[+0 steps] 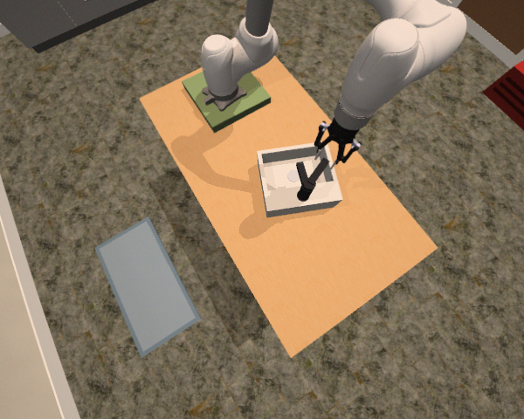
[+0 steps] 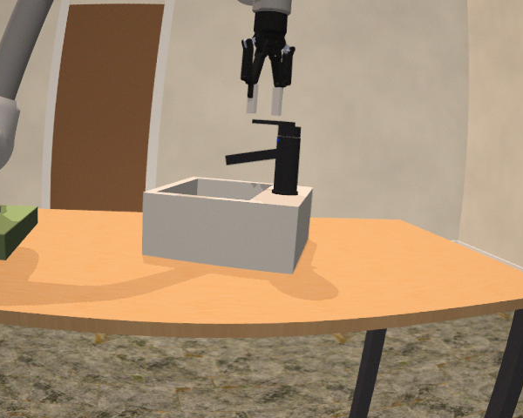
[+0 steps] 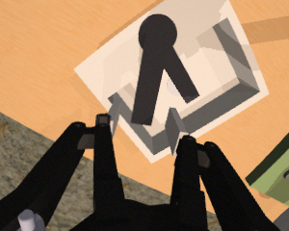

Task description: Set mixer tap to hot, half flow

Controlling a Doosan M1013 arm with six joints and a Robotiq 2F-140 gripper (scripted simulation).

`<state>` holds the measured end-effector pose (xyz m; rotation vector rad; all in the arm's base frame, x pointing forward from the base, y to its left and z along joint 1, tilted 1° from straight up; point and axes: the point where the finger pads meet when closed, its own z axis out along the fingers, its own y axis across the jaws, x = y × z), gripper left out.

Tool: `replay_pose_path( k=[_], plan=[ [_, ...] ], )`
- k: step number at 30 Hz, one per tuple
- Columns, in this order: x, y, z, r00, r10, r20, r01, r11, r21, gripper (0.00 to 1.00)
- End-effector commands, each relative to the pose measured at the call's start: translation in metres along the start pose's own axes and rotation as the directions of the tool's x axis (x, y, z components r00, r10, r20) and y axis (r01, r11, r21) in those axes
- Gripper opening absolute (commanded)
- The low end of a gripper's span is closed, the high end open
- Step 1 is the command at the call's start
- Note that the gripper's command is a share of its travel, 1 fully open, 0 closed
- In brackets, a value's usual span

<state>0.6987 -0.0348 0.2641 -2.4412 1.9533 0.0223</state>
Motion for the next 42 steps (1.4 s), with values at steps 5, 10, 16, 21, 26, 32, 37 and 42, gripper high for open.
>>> replay_pose_path(
  k=[5,10,16,21,26,32,37,42],
  plan=[
    [0.0,0.0,0.0,1.0,0.0,0.0,0.0,1.0,0.0,0.39],
    [0.0,0.0,0.0,1.0,0.0,0.0,0.0,1.0,0.0,0.39],
    [0.0,0.0,0.0,1.0,0.0,0.0,0.0,1.0,0.0,0.39],
    [0.0,0.0,0.002,1.0,0.0,0.0,0.0,1.0,0.0,0.39],
    [0.0,0.0,0.006,1.0,0.0,0.0,0.0,1.0,0.0,0.39],
    [0.0,0.0,0.011,1.0,0.0,0.0,0.0,1.0,0.0,0.39],
    [0.0,0.0,0.016,1.0,0.0,0.0,0.0,1.0,0.0,0.39],
    [0.0,0.0,0.023,1.0,0.0,0.0,0.0,1.0,0.0,0.39]
  ],
)
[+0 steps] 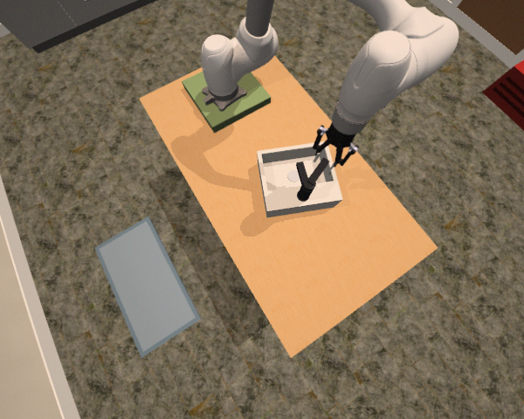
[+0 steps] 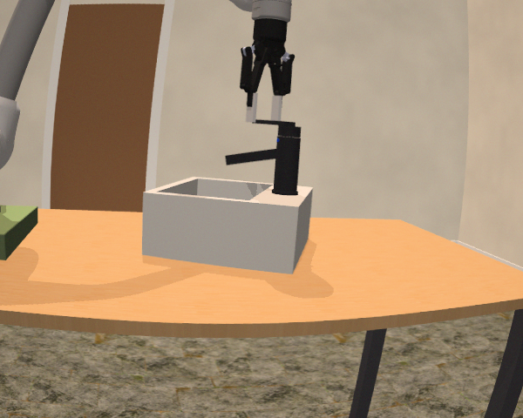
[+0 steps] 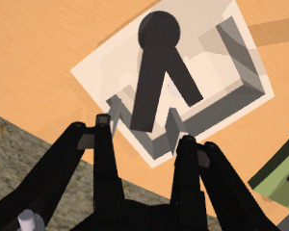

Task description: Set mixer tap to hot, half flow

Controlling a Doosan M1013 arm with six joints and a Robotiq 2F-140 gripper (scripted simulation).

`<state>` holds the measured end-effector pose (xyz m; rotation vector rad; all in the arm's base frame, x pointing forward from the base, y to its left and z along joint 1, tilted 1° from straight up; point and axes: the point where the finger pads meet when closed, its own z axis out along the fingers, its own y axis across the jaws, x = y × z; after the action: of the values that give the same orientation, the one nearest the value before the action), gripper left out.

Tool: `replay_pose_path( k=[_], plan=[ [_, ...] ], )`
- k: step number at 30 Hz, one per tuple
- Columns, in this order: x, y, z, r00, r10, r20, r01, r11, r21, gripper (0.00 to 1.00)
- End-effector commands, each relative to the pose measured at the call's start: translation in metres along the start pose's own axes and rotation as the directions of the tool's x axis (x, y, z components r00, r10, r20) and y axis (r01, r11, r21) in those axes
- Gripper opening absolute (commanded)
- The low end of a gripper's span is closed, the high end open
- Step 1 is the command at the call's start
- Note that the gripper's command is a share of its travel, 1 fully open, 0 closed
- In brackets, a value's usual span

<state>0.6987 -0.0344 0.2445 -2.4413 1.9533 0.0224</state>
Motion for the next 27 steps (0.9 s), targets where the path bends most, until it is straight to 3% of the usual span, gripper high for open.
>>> replay_pose_path(
  k=[1,27],
  plan=[
    [0.0,0.0,0.005,1.0,0.0,0.0,0.0,1.0,0.0,0.39],
    [0.0,0.0,0.027,1.0,0.0,0.0,0.0,1.0,0.0,0.39]
  ],
)
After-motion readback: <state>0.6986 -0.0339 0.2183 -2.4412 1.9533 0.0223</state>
